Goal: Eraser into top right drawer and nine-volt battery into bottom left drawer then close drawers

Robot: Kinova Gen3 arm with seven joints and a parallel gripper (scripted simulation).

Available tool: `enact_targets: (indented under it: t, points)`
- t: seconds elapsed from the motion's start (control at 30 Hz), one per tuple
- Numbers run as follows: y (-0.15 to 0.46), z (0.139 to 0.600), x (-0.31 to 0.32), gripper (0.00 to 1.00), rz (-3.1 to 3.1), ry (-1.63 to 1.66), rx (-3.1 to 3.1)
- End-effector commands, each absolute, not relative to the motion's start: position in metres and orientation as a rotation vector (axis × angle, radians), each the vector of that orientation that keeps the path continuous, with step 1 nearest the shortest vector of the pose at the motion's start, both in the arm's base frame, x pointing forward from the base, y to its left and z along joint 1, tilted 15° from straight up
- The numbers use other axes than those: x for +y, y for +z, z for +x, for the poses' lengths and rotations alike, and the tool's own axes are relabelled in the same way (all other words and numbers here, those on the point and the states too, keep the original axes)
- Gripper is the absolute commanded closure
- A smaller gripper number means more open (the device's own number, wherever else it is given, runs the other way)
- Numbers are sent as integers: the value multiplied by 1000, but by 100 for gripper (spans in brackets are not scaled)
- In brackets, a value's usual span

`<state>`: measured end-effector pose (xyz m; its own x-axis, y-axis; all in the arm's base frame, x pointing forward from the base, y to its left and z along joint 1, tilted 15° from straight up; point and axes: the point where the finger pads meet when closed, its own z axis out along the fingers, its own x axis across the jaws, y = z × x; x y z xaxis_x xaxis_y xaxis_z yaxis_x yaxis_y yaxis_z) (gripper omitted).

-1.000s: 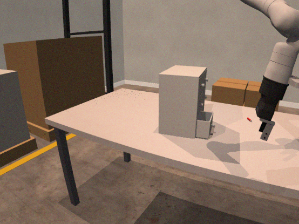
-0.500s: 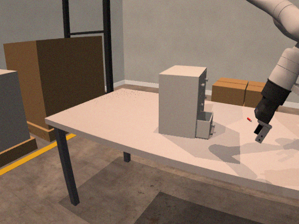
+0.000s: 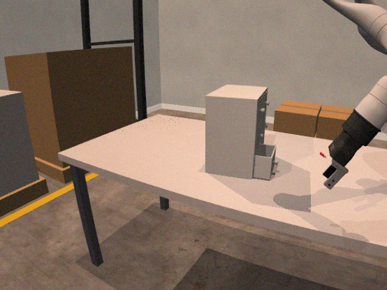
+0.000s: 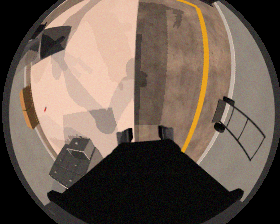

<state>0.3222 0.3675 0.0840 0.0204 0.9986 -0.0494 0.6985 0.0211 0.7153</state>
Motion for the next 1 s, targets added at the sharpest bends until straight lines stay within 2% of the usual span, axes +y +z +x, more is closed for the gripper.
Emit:
enact_targets:
  t: [0.0,0.97]
  points:
    - [77,319,368,0,1686,711,1721]
    - [48,349,363,0,1420,964,1458]
